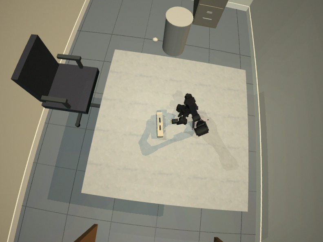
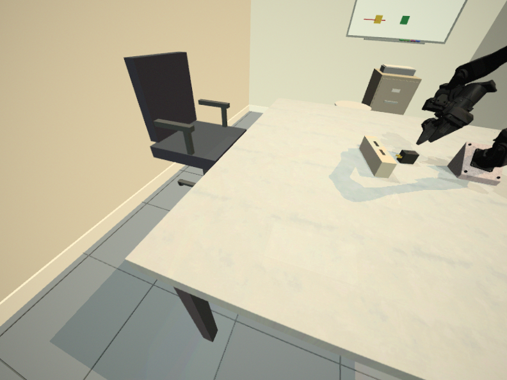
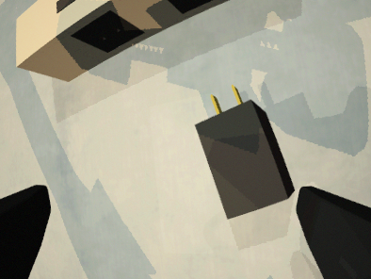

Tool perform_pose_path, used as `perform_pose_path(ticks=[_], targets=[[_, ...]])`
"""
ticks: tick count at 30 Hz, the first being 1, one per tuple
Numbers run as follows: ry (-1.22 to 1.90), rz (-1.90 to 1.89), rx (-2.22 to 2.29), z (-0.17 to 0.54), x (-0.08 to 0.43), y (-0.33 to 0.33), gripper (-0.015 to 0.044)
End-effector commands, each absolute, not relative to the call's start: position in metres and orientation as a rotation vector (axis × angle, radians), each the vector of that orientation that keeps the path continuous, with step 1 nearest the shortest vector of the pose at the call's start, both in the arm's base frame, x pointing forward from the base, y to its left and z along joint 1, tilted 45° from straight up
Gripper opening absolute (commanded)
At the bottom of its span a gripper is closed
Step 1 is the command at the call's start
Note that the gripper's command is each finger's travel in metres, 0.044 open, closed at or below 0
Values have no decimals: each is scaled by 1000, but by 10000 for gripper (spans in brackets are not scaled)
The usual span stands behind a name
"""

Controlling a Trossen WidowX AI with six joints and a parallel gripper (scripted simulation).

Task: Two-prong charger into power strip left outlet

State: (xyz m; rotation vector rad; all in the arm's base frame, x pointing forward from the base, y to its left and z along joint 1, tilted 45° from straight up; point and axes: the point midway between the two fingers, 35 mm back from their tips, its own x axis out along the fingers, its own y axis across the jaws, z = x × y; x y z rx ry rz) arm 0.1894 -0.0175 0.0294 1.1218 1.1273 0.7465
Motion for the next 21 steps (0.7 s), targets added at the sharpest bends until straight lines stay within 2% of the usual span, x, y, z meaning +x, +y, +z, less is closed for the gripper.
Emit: perform_pose_path(ticks=[1, 21], targets=[[1190, 775, 1035, 27, 190, -15, 440], [1424, 885, 524, 24, 206, -8, 440]])
